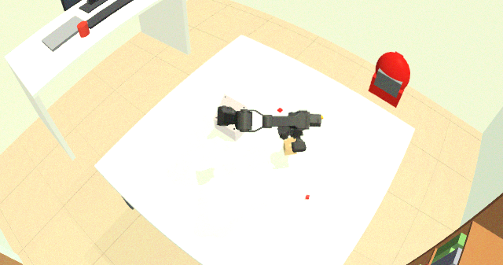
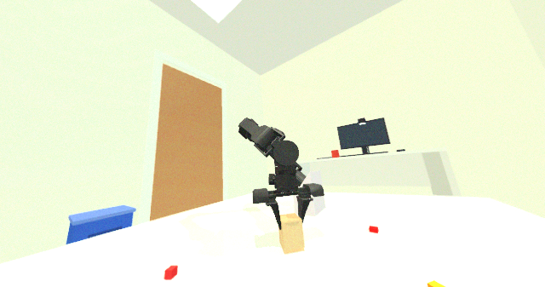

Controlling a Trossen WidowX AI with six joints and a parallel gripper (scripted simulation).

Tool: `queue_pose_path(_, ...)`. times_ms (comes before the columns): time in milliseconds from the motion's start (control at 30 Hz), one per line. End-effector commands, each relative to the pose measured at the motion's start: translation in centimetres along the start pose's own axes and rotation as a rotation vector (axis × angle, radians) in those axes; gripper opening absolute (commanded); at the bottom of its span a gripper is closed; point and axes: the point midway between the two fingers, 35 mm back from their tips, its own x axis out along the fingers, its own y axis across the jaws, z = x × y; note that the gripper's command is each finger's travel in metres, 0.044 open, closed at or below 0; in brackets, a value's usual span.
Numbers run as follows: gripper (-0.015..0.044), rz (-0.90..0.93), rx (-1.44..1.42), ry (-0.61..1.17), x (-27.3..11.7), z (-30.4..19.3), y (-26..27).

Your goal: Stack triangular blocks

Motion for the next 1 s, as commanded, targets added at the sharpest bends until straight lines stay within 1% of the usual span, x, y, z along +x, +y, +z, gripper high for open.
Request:
queue_pose_path(0,0.0000,0.004,-0.006,-0.007,0.43,0.36,-0.02)
queue_pose_path(967,0.0000,0.004,-0.006,-0.008,1.00,0.62,-0.05)
